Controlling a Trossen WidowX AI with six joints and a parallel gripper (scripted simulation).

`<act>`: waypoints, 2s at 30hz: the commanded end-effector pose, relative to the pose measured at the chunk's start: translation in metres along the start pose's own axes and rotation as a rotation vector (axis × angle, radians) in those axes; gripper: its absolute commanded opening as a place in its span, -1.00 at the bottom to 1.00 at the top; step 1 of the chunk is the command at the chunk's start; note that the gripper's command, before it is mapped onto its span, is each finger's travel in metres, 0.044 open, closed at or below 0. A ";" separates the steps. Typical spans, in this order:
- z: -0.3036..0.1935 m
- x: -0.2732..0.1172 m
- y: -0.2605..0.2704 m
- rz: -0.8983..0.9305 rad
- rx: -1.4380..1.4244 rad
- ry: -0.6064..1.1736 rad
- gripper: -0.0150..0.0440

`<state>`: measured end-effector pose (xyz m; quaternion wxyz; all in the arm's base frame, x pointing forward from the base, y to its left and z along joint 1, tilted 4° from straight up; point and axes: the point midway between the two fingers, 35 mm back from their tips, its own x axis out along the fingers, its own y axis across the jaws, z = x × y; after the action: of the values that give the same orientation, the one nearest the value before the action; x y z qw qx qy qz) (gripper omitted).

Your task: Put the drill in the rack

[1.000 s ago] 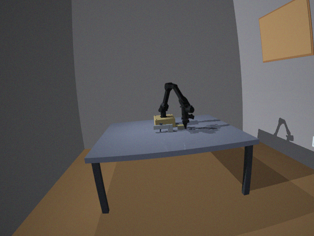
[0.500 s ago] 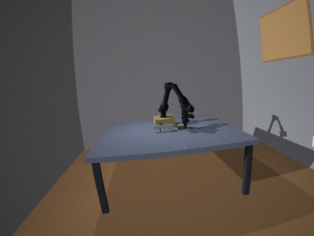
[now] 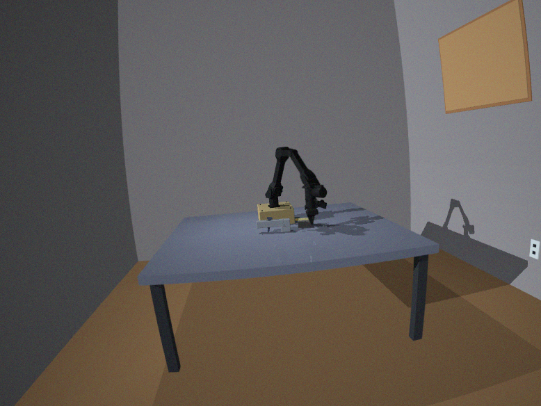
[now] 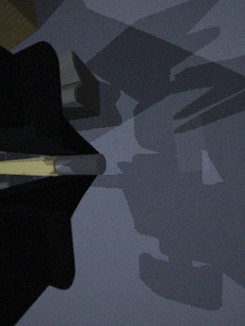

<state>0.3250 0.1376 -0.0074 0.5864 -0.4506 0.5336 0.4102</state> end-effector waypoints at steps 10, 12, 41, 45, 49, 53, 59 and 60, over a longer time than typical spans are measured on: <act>0.000 -0.006 0.000 -0.006 0.006 0.002 -0.49; -0.001 -0.007 0.001 -0.006 0.006 0.002 -0.49; -0.001 -0.015 0.002 -0.006 0.006 0.002 -0.49; -0.002 -0.016 0.002 -0.006 0.006 0.002 -0.49; -0.002 -0.017 0.002 -0.006 0.006 0.002 -0.49; -0.002 -0.018 0.002 -0.006 0.006 0.002 -0.49; -0.002 -0.020 0.002 -0.006 0.006 0.002 -0.49; -0.002 -0.020 0.002 -0.006 0.006 0.002 -0.49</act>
<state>0.3198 0.1367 0.0098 0.5862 -0.4506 0.5338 0.4103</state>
